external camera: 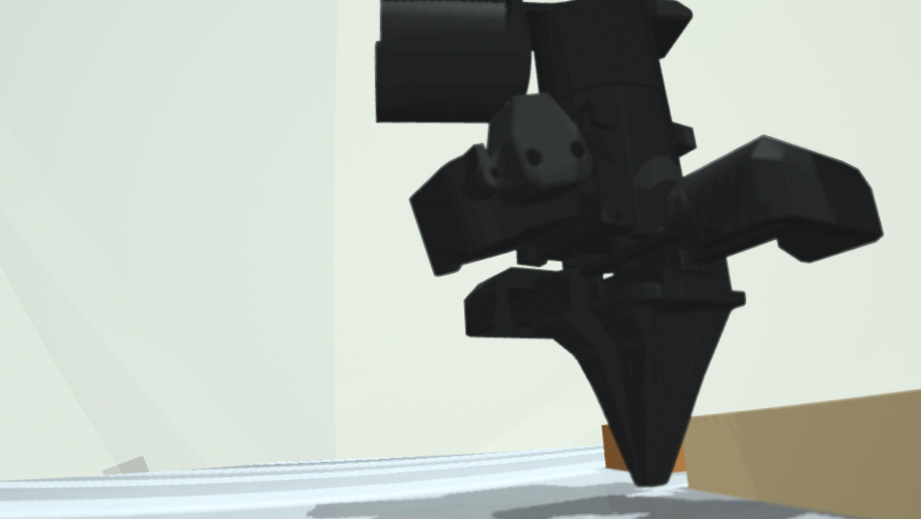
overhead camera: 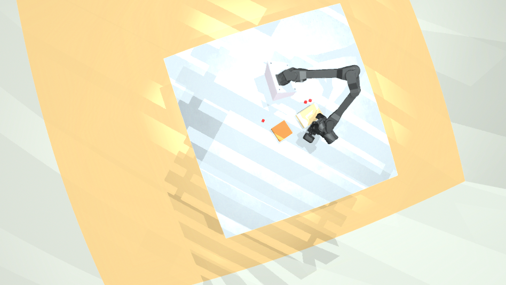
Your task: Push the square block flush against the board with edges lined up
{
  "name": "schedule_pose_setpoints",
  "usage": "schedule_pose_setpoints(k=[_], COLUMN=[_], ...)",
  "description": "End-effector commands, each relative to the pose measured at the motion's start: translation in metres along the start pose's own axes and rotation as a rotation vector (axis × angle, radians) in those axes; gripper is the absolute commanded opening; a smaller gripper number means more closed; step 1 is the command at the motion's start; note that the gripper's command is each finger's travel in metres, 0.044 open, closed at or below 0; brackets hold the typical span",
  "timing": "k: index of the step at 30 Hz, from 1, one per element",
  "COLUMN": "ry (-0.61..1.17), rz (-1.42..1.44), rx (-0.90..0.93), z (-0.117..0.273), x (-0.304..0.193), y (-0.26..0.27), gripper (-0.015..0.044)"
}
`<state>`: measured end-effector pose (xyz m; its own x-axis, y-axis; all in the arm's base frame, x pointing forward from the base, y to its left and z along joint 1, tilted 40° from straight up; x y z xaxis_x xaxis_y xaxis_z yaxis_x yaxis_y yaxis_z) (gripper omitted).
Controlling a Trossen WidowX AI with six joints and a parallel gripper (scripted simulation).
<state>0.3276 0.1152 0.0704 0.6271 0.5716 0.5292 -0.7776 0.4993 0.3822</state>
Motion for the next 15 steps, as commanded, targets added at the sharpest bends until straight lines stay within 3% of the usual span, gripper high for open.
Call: schedule_pose_setpoints(k=[1,15], ry=[0.005,0.003], rz=[-0.008,-0.007], rx=[0.003,0.003], z=[-0.001,-0.001], x=[0.006,0.028], y=[-0.002,-0.008], gripper=[0.0000,0.0000])
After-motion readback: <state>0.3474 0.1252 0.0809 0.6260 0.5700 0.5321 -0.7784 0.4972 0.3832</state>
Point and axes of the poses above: the point midway between the two fingers, 35 mm back from their tips, its own z axis back along the fingers, its own y axis across the jaws, x = y × z, the point moved 9 cm from there along z, back along the fingers, and after that the axes turned 12 degrees about z, right-handed, at the moved point
